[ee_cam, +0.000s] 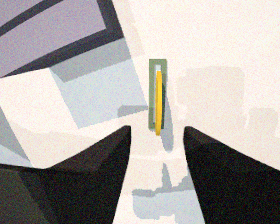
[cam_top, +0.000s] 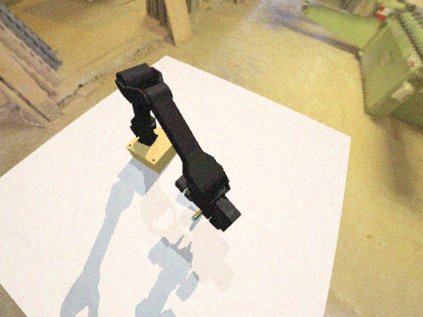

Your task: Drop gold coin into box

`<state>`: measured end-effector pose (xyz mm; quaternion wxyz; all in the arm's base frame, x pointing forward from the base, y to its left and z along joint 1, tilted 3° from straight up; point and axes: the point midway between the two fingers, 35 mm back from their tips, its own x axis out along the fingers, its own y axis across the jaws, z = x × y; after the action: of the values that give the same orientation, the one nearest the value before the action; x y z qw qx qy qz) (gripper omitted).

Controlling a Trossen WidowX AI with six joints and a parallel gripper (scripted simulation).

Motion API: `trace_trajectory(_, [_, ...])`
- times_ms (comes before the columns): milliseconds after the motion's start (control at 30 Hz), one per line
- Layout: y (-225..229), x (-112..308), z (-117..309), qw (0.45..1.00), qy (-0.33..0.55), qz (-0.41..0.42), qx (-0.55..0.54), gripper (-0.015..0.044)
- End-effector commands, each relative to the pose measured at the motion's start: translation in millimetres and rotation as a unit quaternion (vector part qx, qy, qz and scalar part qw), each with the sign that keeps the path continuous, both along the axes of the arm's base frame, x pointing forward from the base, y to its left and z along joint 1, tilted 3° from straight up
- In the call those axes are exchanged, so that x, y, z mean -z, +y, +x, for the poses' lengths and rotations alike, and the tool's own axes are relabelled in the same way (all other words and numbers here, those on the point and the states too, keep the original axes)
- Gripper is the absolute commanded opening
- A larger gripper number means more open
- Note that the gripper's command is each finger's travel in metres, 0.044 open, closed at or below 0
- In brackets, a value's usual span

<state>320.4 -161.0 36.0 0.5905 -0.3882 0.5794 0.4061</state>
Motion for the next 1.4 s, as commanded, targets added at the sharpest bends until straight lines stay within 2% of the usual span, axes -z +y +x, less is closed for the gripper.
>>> trace_trajectory(0, [-1,10,0,1.0,-0.001,-0.003,-0.002,0.0161])
trace_trajectory(1367, [-1,73,2,1.0,-0.001,-0.003,-0.002,0.0161])
